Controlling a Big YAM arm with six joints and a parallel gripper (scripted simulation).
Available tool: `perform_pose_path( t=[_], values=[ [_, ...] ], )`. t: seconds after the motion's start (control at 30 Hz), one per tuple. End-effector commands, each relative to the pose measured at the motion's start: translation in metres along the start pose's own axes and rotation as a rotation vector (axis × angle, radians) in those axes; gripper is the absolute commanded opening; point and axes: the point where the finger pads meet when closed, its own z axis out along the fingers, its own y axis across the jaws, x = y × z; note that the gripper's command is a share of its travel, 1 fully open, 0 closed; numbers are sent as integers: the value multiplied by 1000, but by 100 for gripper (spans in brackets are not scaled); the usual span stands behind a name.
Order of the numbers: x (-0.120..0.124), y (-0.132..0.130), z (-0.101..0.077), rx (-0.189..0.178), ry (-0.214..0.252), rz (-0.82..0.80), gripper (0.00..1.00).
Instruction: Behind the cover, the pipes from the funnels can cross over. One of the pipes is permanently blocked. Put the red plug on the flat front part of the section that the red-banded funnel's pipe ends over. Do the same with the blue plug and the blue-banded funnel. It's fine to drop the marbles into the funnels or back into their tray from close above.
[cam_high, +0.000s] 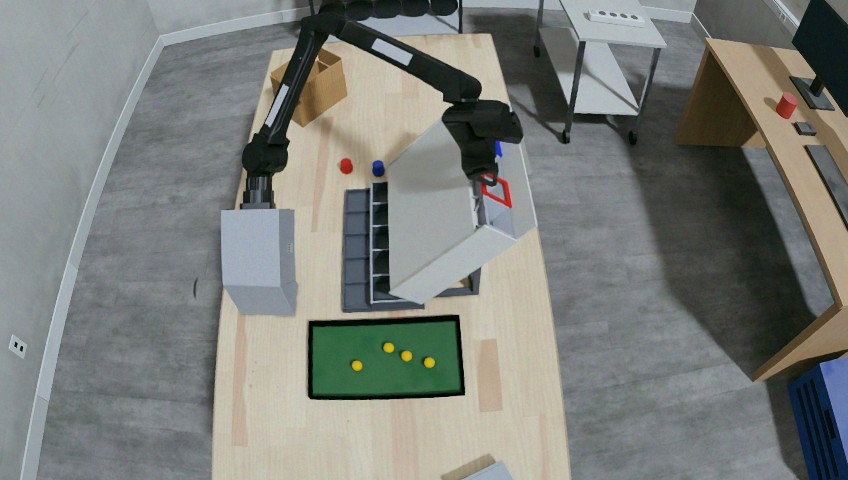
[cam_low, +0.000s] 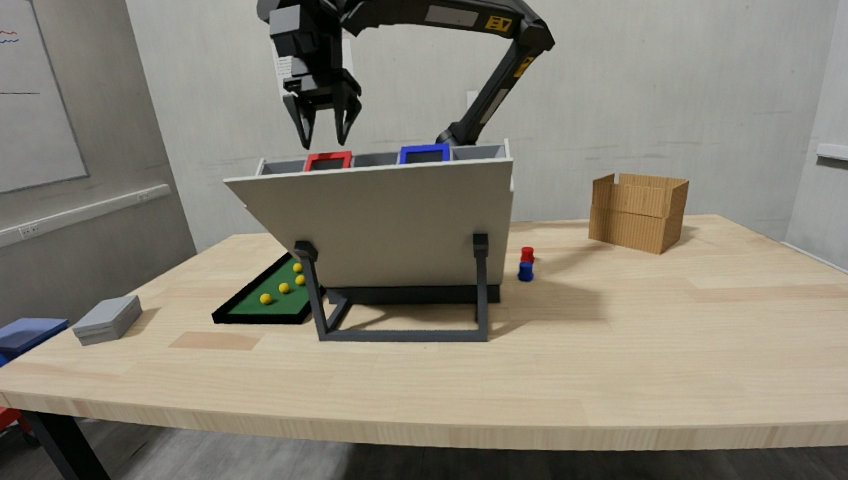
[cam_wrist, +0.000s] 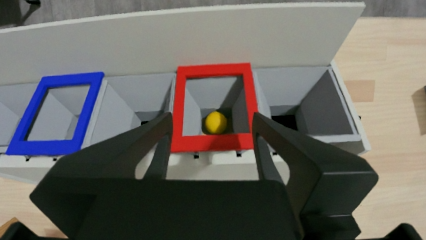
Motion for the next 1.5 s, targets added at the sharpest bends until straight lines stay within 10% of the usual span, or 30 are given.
perform_pose_path(
  t=[0.0, 1.47],
  values=[
    [-26, 1, -31, 15, -47, -45, 59],
    [-30, 2, -39, 12, -43, -78, 59]
  ],
)
